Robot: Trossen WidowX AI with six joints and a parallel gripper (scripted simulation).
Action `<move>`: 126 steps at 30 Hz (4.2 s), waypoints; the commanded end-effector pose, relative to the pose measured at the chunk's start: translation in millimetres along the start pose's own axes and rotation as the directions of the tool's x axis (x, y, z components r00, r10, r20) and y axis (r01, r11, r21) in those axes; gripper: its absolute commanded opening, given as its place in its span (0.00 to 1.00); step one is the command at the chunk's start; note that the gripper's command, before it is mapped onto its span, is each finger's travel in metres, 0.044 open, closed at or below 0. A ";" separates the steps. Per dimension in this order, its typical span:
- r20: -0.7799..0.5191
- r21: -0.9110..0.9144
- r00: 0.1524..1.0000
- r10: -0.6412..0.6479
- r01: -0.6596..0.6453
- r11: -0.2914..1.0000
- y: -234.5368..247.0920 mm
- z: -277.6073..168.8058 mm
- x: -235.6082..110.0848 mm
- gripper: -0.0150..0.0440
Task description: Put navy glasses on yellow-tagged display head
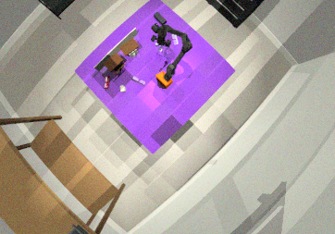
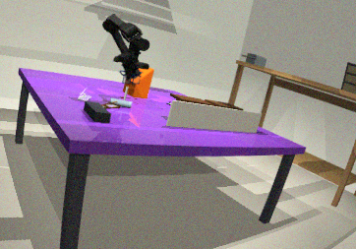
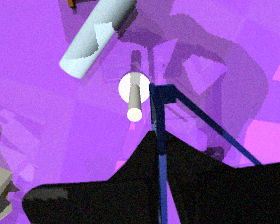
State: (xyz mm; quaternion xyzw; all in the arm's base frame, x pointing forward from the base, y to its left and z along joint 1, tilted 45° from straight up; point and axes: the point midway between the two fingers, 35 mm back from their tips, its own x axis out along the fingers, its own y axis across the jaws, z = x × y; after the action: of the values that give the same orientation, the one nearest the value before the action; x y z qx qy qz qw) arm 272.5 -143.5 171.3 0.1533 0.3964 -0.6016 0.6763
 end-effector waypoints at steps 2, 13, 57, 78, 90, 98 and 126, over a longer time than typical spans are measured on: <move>0.007 -0.221 1.000 0.001 0.000 0.975 11.6 -3.6 -1.6 0.25; 0.010 -0.622 1.000 0.001 0.006 0.783 33.7 -14.1 -1.8 0.25; 0.018 -0.871 1.000 -0.001 0.016 0.490 49.3 -32.9 58.0 0.25; 0.017 -0.872 1.000 -0.001 0.015 0.490 45.4 -45.0 58.3 0.25; 0.017 -0.872 1.000 -0.001 0.015 0.490 42.3 -51.4 58.4 0.25; 0.017 -0.872 1.000 -0.002 0.015 0.490 39.9 -55.4 58.5 0.25; 0.016 -0.872 1.000 -0.002 0.015 0.489 29.5 -67.8 58.8 0.25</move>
State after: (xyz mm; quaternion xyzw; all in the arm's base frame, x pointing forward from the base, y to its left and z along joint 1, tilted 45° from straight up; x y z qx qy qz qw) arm 276.4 -132.0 78.2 -0.2152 0.6436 -0.3213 0.6605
